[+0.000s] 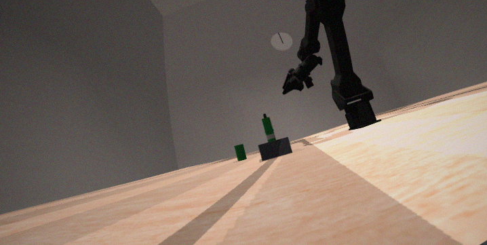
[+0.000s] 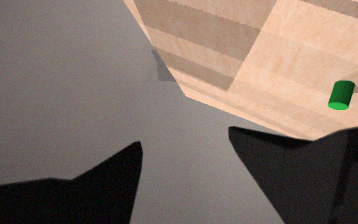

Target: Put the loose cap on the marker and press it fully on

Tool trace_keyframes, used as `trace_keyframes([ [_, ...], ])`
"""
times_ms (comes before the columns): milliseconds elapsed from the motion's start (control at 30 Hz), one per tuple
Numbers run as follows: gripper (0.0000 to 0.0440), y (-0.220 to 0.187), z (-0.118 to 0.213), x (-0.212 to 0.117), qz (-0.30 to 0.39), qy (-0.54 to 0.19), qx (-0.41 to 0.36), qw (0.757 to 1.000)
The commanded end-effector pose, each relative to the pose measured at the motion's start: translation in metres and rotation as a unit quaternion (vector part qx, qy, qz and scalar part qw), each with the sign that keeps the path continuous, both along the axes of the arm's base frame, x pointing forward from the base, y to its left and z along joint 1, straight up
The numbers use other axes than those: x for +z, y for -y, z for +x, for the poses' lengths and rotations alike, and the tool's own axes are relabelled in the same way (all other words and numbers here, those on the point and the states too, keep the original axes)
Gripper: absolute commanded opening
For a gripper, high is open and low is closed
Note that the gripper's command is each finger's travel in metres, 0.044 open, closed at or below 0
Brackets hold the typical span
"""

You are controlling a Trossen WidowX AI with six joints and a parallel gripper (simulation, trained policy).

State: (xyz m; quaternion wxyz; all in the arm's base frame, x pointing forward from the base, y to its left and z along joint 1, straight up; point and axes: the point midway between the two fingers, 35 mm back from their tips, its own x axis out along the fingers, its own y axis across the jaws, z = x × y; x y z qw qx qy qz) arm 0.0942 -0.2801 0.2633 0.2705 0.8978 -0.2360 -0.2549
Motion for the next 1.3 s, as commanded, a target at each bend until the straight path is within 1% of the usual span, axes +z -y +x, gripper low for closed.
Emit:
trace_keyframes([
  [0, 0.0327, 0.003, 0.005, -0.002, 0.011, -0.011, 0.01, 1.0],
  [633, 0.0328, 0.011, 0.046, -0.016, 0.078, -0.07, 0.08, 0.991],
  [1267, 0.0327, 0.012, 0.087, -0.036, 0.138, -0.141, 0.143, 0.97],
])
